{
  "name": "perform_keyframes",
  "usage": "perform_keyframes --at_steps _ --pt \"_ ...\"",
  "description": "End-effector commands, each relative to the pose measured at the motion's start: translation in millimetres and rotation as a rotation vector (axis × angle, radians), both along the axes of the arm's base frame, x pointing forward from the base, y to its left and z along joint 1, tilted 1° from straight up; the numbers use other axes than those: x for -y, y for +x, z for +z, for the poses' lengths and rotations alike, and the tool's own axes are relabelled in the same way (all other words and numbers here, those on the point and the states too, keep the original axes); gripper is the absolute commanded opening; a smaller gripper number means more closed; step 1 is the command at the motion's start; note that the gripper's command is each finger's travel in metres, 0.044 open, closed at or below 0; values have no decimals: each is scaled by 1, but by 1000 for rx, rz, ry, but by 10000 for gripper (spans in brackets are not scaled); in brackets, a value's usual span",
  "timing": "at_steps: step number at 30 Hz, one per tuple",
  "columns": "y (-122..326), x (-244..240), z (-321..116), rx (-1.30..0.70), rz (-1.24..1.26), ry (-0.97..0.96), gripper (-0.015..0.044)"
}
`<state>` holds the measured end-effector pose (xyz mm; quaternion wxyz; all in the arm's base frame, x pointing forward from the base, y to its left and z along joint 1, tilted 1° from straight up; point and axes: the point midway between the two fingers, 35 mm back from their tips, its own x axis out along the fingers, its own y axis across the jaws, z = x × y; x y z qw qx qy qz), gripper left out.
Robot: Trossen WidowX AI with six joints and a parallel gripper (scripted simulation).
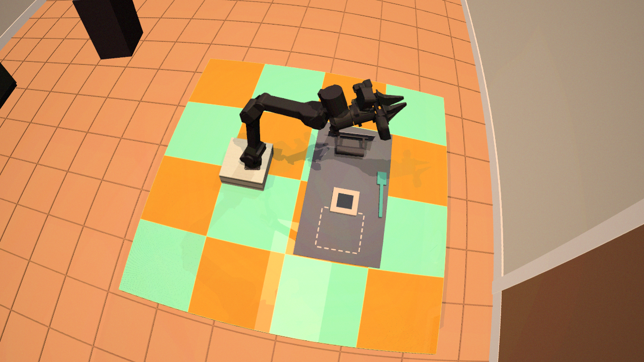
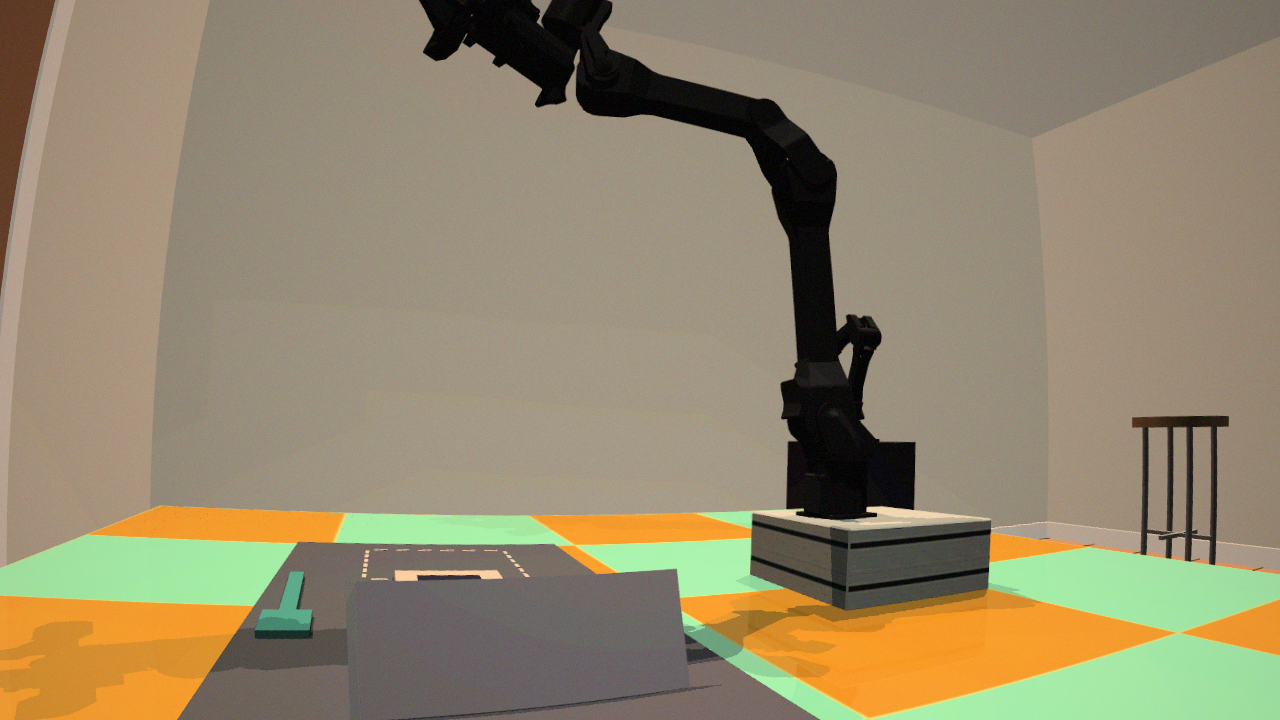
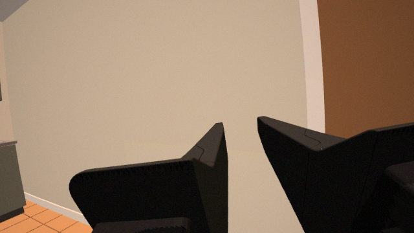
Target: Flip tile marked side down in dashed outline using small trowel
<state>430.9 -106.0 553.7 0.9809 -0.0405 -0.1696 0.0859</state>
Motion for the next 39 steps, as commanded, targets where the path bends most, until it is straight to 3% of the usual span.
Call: perform_keyframes --at_steps 1,11,39 --pt "13 -10 -18 -69 37 75 100" --pt "31 -42 -46 -178 116 143 100" --pt "77 -130 -195 -807 161 818 100"
